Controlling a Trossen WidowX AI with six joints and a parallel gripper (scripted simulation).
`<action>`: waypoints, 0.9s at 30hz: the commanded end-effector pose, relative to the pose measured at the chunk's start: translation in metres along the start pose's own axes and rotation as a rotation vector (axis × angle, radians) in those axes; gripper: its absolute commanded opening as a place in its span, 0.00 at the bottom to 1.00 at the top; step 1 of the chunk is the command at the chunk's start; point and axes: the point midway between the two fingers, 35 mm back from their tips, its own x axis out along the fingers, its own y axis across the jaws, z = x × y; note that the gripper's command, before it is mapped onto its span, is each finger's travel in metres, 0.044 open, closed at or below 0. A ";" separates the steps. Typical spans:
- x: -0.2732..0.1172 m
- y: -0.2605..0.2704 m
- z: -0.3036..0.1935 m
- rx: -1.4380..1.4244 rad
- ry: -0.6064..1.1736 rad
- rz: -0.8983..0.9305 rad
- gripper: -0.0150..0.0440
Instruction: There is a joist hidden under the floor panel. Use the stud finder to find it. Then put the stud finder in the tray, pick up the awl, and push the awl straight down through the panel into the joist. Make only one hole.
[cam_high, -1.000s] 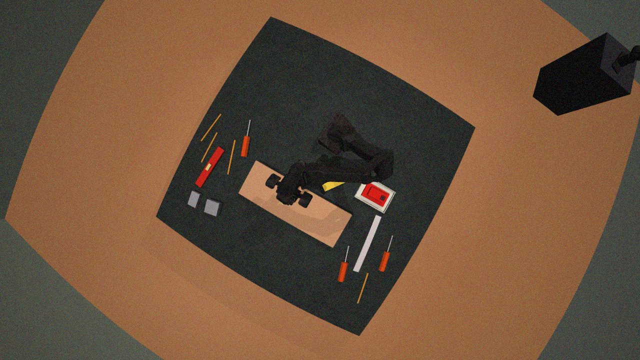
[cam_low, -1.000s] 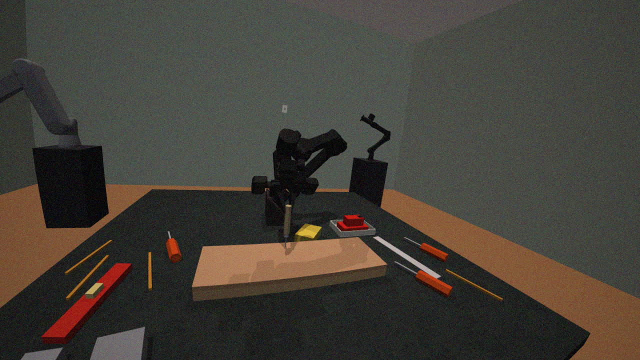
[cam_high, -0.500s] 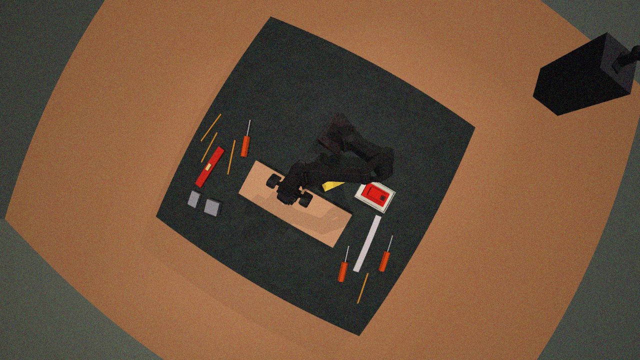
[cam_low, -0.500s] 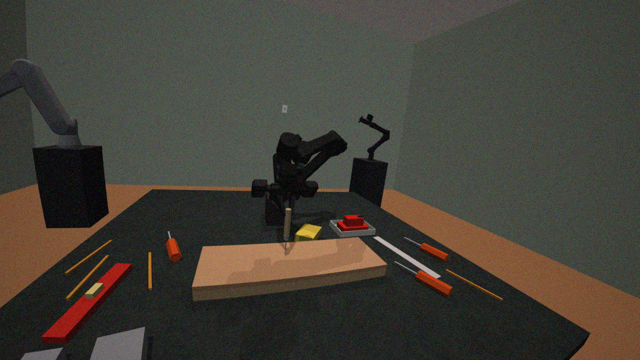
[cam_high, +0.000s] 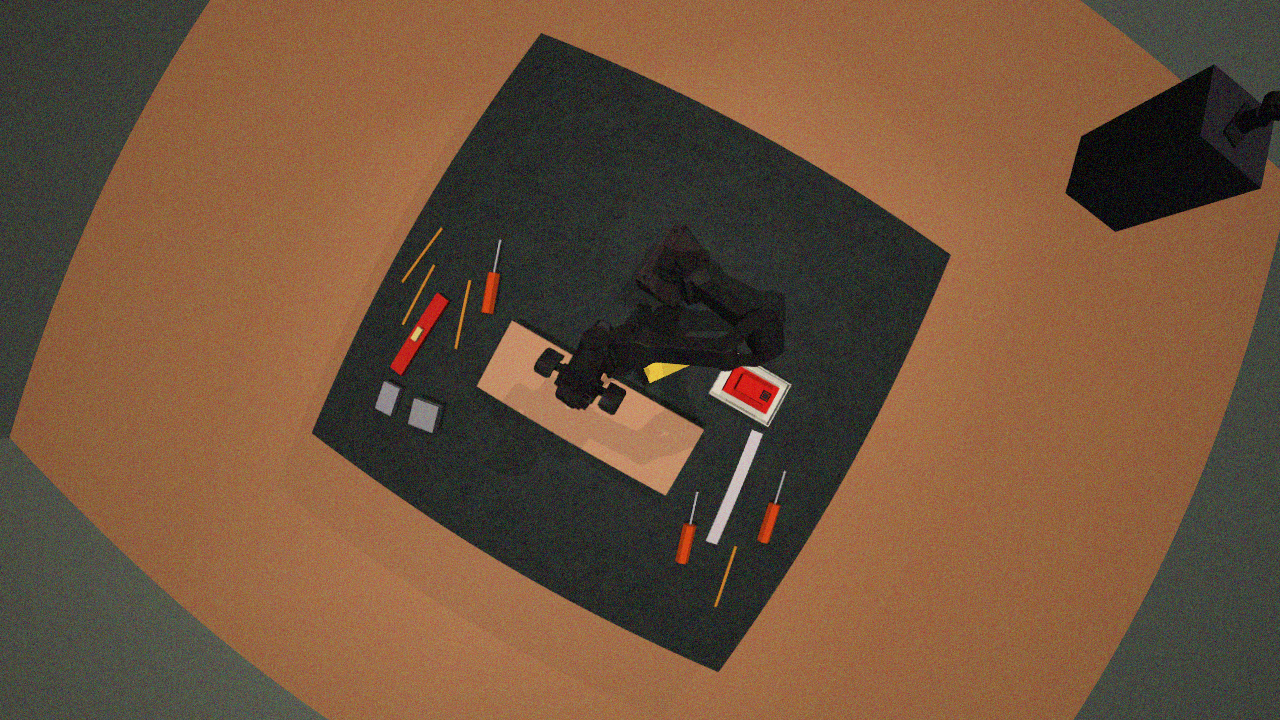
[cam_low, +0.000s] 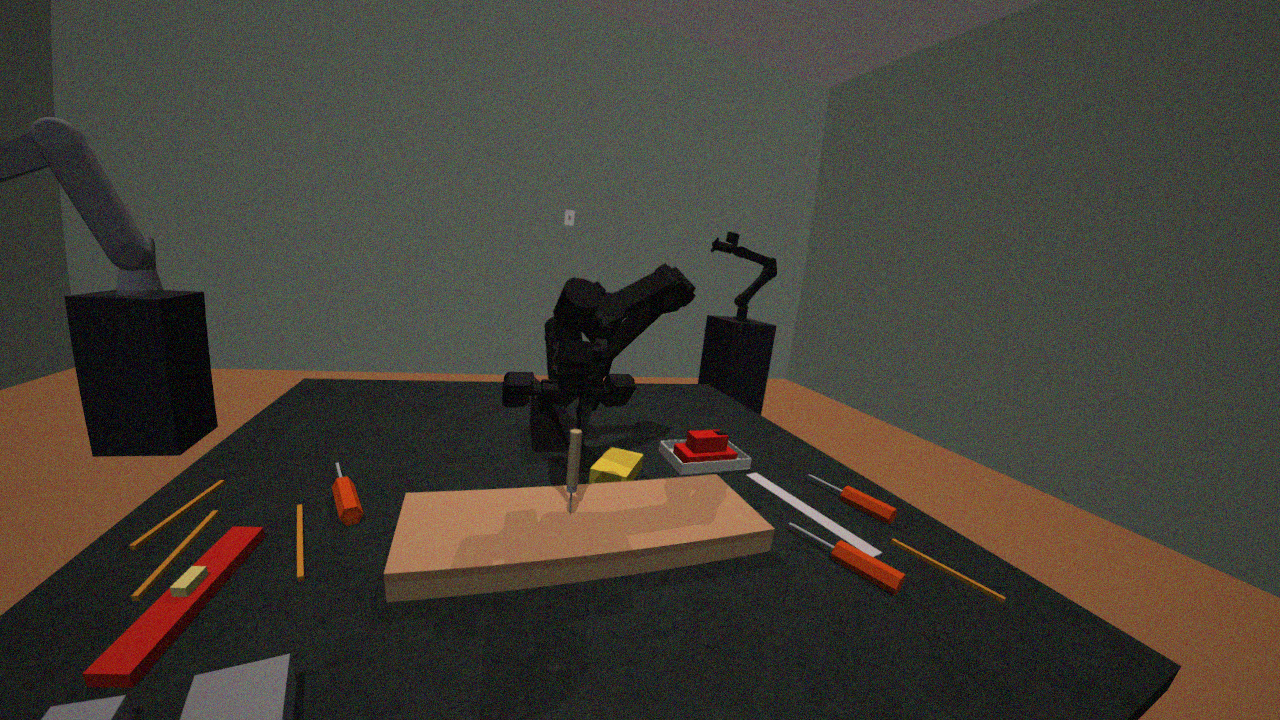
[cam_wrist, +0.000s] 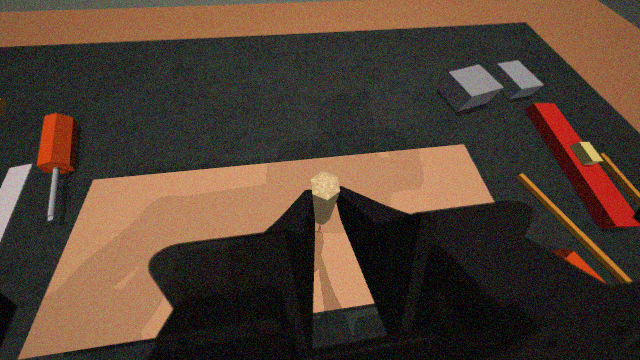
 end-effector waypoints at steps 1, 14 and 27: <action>0.004 -0.001 -0.007 0.010 0.002 -0.005 0.25; 0.011 -0.001 -0.016 0.011 0.001 -0.003 0.25; 0.011 -0.001 -0.016 0.011 0.001 -0.003 0.25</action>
